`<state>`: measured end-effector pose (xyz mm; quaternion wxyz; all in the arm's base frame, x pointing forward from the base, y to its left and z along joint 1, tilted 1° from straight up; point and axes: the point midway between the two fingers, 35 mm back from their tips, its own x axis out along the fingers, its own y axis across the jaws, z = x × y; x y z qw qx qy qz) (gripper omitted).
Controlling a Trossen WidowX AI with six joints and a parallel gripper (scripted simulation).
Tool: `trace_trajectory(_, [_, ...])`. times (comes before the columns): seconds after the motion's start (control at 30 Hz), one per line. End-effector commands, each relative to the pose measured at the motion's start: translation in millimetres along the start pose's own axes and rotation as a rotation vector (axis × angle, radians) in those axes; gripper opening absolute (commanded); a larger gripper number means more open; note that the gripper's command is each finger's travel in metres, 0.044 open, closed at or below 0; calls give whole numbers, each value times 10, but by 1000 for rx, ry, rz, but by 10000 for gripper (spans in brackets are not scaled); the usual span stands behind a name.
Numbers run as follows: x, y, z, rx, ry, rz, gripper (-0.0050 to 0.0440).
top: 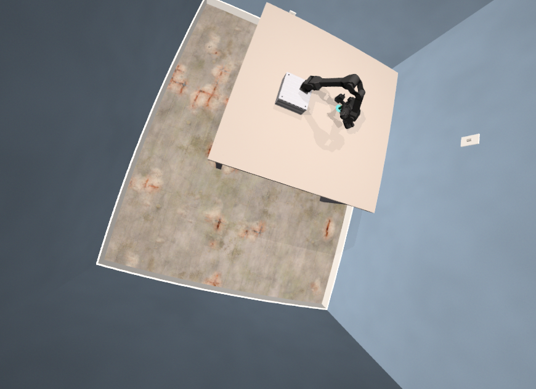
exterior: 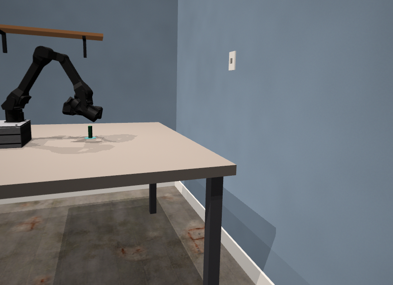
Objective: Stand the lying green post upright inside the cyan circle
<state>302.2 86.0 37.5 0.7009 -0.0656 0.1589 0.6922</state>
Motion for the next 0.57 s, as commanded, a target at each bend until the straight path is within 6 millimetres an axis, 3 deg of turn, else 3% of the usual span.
trace_trajectory(0.0, [125,37,95,27,197,93,400])
trace_trajectory(0.03, [125,37,95,27,197,93,400])
trace_trajectory(0.07, [123,58,47,42,324,137,400])
trace_trajectory(0.27, [156,52,162,89,680,138,400])
trace_trajectory(0.53, [35,-58,466,89,1093,-66,400])
